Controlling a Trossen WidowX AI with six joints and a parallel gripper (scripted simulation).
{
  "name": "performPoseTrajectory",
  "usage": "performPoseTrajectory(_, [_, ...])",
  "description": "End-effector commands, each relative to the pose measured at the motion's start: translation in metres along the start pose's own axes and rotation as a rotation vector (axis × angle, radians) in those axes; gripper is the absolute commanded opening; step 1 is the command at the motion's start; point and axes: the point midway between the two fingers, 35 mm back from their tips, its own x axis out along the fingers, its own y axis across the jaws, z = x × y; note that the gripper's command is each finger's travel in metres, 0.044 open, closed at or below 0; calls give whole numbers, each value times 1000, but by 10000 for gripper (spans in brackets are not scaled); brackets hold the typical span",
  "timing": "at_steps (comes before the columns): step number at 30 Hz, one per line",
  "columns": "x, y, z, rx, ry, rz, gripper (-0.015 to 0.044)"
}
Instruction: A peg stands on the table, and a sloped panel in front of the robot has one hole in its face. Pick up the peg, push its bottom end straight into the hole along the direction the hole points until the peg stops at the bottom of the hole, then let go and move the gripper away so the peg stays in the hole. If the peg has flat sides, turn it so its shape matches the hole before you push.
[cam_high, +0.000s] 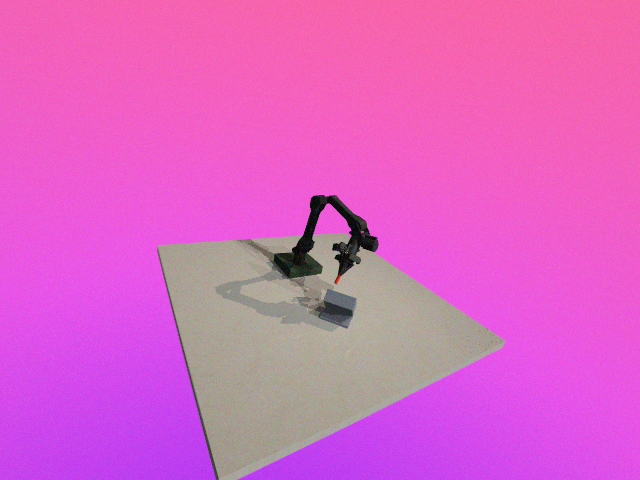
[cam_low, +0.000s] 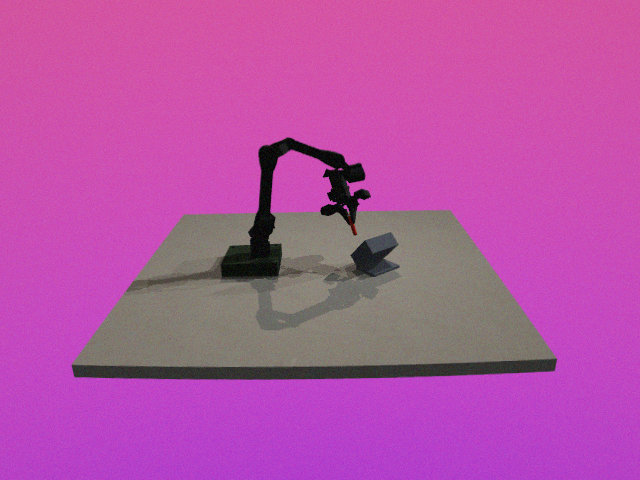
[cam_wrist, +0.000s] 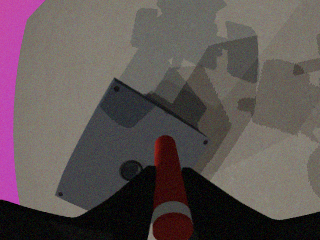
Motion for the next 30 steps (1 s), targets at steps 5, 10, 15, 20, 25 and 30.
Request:
performPoseTrajectory(5, [-8,0,-9,-1,1,44,0])
performPoseTrajectory(10, [-12,-1,-14,-5,3,68,0])
performPoseTrajectory(15, [-17,-1,-19,-8,5,91,0])
performPoseTrajectory(20, [-22,-2,-24,-12,8,115,0])
performPoseTrajectory(25, [-27,-3,-29,-15,11,139,0])
performPoseTrajectory(30, [-32,-5,-34,-17,15,163,0])
